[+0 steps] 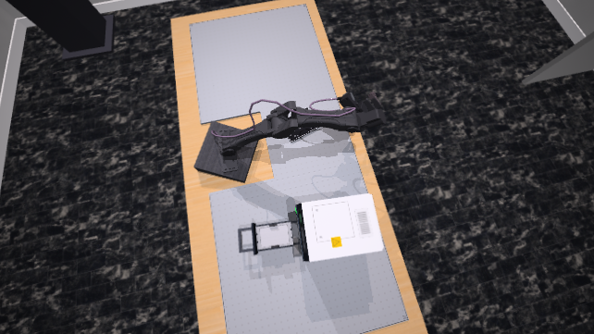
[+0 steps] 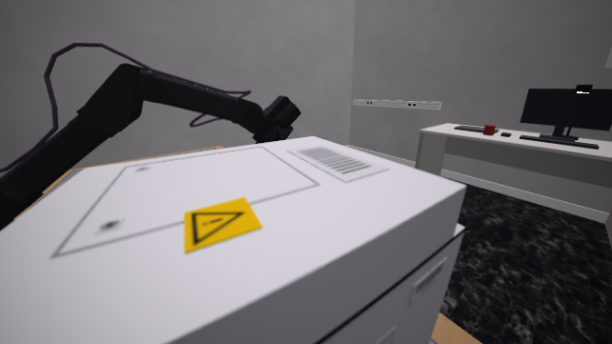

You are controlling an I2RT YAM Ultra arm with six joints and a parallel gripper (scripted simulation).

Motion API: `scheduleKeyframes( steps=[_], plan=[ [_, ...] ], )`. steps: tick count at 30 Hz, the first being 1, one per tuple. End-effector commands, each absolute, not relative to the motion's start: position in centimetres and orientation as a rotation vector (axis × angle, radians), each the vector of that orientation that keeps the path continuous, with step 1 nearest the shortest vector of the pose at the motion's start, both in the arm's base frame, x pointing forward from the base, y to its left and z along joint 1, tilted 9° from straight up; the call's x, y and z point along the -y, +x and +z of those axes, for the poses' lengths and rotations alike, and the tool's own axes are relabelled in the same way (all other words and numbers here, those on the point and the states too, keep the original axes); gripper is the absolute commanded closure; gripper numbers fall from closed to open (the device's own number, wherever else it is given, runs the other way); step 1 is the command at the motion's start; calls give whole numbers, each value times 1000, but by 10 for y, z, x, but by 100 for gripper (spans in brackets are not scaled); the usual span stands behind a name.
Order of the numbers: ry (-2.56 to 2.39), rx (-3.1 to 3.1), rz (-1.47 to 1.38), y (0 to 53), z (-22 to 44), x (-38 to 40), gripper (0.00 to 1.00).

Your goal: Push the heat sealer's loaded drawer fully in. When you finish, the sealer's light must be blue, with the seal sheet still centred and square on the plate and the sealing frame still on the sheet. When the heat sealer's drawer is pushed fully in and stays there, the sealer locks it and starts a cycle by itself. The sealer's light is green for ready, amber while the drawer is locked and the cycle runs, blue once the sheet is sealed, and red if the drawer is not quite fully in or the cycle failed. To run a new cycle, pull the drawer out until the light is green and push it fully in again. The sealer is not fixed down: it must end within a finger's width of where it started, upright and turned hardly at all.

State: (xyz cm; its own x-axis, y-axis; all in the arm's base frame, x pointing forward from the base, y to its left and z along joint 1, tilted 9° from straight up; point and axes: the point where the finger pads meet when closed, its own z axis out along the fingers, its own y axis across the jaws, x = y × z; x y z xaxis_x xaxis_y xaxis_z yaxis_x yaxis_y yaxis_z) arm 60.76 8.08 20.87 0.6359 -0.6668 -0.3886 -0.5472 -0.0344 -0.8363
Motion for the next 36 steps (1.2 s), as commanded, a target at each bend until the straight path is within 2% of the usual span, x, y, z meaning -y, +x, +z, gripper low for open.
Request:
scheduleKeyframes(
  steps=[1,17,18,24,25,27,29,30,36],
  plan=[
    [-1694,-986,-144,607,218,-81,0],
    [-1694,-986,-144,607,218,-81,0],
    [-1674,-1026,-175,606,223,-75,55],
    [-1617,-1136,-239,607,234,-50,55],
    [-1610,-1104,-276,611,253,-46,55],
    [-1619,-1139,-216,611,234,-40,55],
    [-1619,-1137,-209,611,235,-36,55],
    [-1597,-1156,-268,608,256,-31,55],
    [-1545,-1265,-292,607,247,-28,55]
  ],
)
